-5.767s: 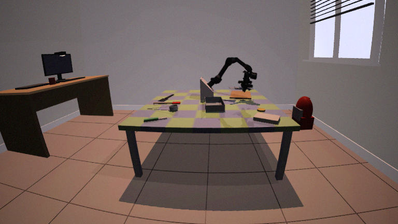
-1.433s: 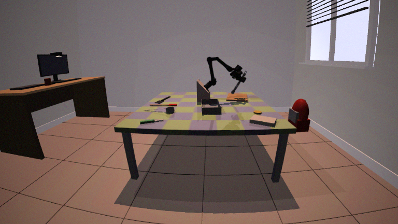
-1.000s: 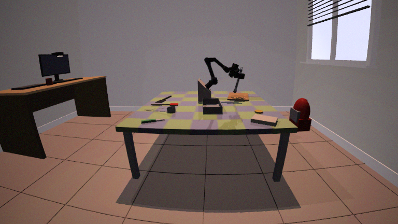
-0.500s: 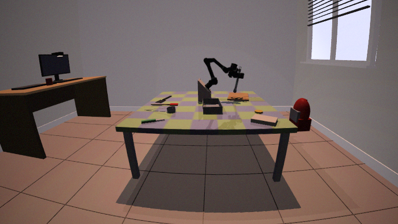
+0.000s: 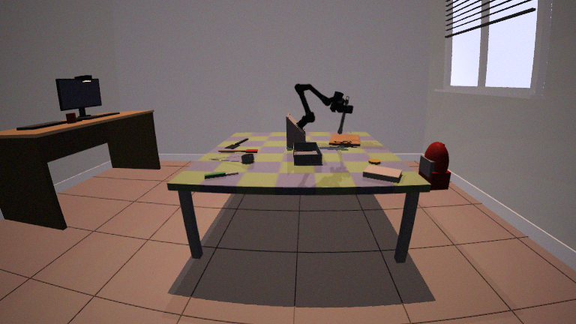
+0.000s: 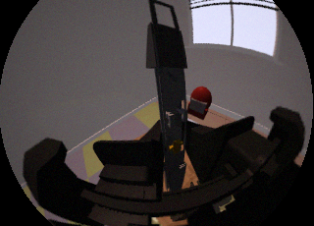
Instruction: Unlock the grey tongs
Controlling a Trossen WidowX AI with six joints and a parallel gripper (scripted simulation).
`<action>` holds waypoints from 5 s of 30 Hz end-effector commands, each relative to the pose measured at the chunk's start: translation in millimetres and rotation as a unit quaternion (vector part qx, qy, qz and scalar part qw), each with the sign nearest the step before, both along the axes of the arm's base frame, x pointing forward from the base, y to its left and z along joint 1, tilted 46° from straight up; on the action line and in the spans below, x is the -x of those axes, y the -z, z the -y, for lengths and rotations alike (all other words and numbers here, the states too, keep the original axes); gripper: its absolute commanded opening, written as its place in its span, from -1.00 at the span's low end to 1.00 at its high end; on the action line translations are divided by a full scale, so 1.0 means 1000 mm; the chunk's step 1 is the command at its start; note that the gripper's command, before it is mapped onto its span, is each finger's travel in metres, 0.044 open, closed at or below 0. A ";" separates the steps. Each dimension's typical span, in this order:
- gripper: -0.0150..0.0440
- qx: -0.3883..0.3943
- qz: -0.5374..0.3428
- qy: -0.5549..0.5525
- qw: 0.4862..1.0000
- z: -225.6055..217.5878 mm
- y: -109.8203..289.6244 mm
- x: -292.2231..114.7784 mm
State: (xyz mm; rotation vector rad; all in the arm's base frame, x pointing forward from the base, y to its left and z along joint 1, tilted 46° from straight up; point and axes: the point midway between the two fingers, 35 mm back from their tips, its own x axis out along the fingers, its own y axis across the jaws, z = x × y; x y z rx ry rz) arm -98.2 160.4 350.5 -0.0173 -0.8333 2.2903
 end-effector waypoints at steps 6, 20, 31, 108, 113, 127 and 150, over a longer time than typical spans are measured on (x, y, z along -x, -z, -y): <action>-1.00 -0.001 0.001 -0.003 1.000 0.001 0.000 0.001; -1.00 0.066 -0.044 0.030 0.996 -0.024 -0.013 -0.001; -1.00 0.161 -0.062 0.081 0.982 -0.055 -0.014 0.002; -1.00 0.348 0.309 0.323 0.824 -0.098 0.060 0.031; -1.00 0.348 0.309 0.323 0.824 -0.104 0.065 0.032; -1.00 0.347 0.310 0.323 0.824 -0.121 0.081 0.033; -0.82 0.345 0.308 0.325 0.825 -0.138 0.095 0.032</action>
